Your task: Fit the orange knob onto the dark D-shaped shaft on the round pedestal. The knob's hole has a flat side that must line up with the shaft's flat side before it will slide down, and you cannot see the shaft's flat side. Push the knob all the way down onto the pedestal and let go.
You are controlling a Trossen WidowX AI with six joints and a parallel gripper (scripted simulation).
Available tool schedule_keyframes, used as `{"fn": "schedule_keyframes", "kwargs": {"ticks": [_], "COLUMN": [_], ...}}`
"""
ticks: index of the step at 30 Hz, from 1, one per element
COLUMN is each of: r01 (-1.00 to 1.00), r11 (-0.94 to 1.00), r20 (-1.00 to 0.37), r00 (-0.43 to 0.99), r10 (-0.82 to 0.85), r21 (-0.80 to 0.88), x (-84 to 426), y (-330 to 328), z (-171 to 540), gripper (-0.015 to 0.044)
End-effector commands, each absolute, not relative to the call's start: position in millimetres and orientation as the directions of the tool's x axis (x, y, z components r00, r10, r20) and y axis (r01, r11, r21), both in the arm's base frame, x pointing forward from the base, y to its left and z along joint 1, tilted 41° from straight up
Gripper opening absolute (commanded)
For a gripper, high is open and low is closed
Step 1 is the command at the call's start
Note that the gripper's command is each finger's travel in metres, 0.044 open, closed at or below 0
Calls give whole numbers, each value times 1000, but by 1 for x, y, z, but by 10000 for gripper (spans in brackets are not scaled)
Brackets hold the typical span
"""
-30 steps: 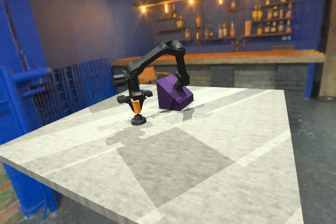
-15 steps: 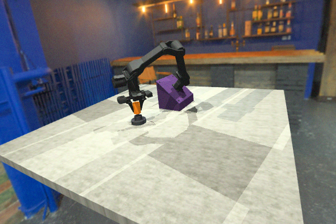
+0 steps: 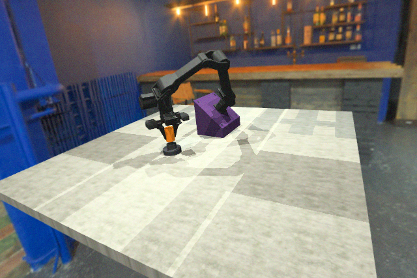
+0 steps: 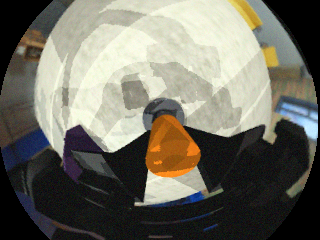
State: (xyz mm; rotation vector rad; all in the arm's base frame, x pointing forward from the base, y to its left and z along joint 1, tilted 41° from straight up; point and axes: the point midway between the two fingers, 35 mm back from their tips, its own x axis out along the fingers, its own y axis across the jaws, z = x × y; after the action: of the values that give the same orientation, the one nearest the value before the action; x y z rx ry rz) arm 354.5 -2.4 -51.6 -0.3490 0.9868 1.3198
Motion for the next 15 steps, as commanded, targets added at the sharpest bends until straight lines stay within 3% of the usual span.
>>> {"fn": "schedule_keyframes", "kwargs": {"ticks": [1, 15], "r01": [-913, -896], "r11": [272, 299], "r20": [-761, -761], "r00": [-62, -62], "r10": [646, 646], "r21": [306, 328], "x": [355, 352], "y": [-2, -2], "z": [-52, -53], "gripper": [0, 0]}}
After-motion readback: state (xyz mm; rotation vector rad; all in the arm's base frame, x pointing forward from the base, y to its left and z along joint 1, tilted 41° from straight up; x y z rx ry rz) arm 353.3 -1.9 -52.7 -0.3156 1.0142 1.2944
